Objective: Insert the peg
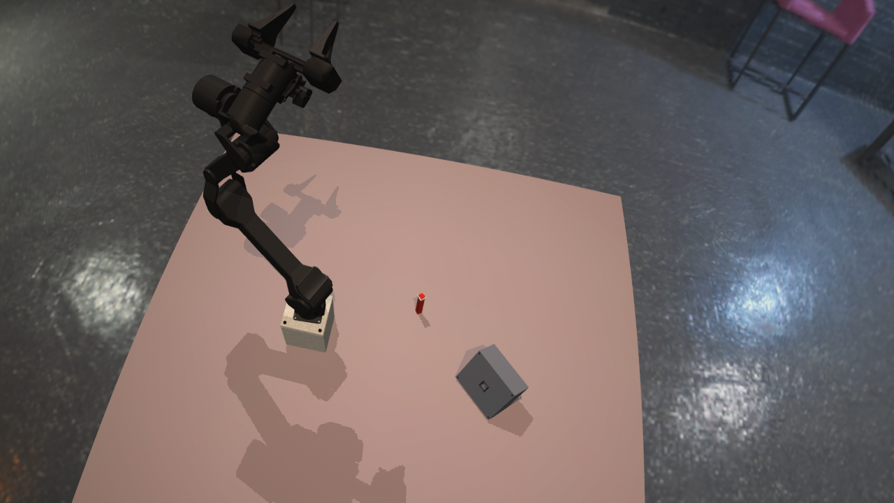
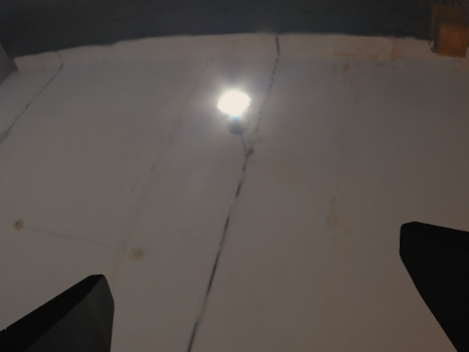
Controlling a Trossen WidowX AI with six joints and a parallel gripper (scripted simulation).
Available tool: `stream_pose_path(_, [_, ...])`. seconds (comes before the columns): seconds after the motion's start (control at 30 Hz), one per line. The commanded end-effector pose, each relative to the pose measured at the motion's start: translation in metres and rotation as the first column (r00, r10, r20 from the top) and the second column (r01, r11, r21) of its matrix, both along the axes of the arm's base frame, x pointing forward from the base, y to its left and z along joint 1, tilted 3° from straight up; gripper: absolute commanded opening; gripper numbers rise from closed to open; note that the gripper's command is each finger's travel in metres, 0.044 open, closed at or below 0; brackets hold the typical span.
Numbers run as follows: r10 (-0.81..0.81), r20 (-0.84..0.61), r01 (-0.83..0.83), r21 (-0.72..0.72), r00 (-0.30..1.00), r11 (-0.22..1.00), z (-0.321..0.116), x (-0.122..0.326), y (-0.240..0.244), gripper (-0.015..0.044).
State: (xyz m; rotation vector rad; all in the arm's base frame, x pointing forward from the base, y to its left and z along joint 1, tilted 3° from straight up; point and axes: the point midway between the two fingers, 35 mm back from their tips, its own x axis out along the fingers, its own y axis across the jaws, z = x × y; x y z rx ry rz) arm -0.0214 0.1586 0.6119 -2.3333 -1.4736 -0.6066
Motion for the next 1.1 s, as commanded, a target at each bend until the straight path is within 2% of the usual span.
stream_pose_path(0.0, [0.003, -0.006, -0.003, 0.006, 1.000, 1.000, 0.000, 0.001, -0.001, 0.0426])
stream_pose_path(0.23, [0.138, -0.232, -0.083, 0.231, 0.963, 0.969, 0.010, 0.053, -0.038, 0.0440])
stream_pose_path(0.5, [0.335, -0.456, -0.074, 0.500, 0.825, 0.863, 0.004, 0.127, -0.077, 0.0440])
stream_pose_path(0.77, [0.520, -0.581, 0.040, 0.690, 0.626, 0.722, -0.023, 0.201, -0.101, 0.0440])
stream_pose_path(1.07, [0.689, -0.620, 0.254, 0.784, 0.375, 0.567, -0.075, 0.277, -0.110, 0.0440])
